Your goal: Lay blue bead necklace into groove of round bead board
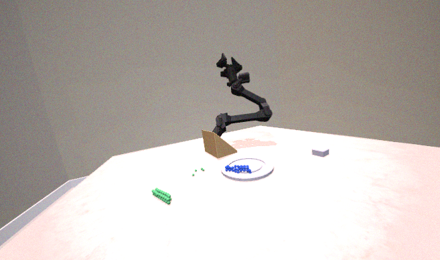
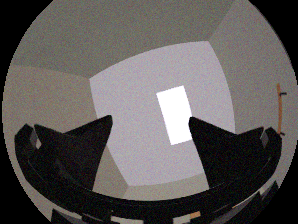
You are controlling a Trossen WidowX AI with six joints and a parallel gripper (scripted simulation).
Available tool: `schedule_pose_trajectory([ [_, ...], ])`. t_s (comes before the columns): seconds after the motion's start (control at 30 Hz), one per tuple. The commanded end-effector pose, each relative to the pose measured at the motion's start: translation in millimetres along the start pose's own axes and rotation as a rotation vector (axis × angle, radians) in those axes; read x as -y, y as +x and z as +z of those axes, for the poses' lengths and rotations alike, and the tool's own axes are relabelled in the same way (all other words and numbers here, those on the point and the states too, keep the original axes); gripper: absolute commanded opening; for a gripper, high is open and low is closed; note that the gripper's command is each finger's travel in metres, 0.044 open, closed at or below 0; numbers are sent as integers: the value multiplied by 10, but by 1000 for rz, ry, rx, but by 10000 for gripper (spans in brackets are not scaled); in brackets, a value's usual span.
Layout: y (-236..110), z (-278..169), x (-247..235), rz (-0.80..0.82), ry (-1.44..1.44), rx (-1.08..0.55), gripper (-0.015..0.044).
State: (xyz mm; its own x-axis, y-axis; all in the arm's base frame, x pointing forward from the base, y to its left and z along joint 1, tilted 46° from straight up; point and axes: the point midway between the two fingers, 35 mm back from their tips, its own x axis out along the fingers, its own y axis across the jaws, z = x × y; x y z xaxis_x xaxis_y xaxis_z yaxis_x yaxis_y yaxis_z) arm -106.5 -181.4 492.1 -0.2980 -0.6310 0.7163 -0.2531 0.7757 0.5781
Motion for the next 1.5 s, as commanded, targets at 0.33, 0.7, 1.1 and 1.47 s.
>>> schedule_pose_trajectory([
  [0.33,94,40,363,-120,-55,2,250],
  [0.7,164,2,993,-328,-151,-37,250],
  [1.1,90,-228,1712,-550,-258,-178,250],
  [1.47,-58,-464,2135,-671,-332,-309,250],
])
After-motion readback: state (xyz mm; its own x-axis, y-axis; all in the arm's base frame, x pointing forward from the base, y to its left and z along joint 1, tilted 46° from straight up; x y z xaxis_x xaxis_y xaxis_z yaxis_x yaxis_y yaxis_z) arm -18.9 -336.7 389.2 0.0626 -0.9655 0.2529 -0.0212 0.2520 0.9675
